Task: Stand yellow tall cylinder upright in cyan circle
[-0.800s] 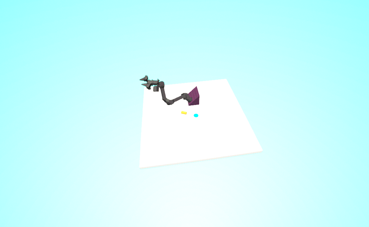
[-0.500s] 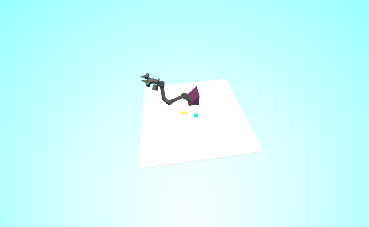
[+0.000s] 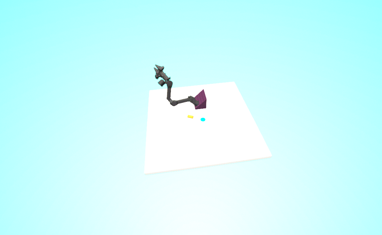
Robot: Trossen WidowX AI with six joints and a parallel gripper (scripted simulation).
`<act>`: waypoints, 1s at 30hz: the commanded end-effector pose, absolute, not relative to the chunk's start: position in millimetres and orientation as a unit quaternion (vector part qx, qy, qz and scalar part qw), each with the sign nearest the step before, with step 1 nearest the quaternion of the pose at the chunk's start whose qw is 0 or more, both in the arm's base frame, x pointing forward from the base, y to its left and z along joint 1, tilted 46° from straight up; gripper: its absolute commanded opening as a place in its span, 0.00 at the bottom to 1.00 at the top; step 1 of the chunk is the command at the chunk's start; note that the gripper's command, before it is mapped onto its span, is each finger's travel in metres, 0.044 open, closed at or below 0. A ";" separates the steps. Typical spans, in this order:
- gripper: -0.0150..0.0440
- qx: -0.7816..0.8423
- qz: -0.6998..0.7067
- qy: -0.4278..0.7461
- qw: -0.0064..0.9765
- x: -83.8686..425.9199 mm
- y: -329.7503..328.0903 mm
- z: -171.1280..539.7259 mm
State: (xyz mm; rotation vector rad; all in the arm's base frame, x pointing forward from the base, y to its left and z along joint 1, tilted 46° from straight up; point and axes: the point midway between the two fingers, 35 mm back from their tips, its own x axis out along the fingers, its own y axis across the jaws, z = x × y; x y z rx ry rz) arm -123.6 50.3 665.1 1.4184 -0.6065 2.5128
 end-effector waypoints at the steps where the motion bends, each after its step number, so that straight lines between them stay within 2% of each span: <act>1: 0.78 0.431 0.868 -0.174 0.176 -141.5 104.1 649.4; 14: 0.78 0.278 0.863 -0.085 0.412 -134.3 245.6 576.2; 30: 0.78 0.055 0.751 0.040 0.657 -40.9 357.8 440.7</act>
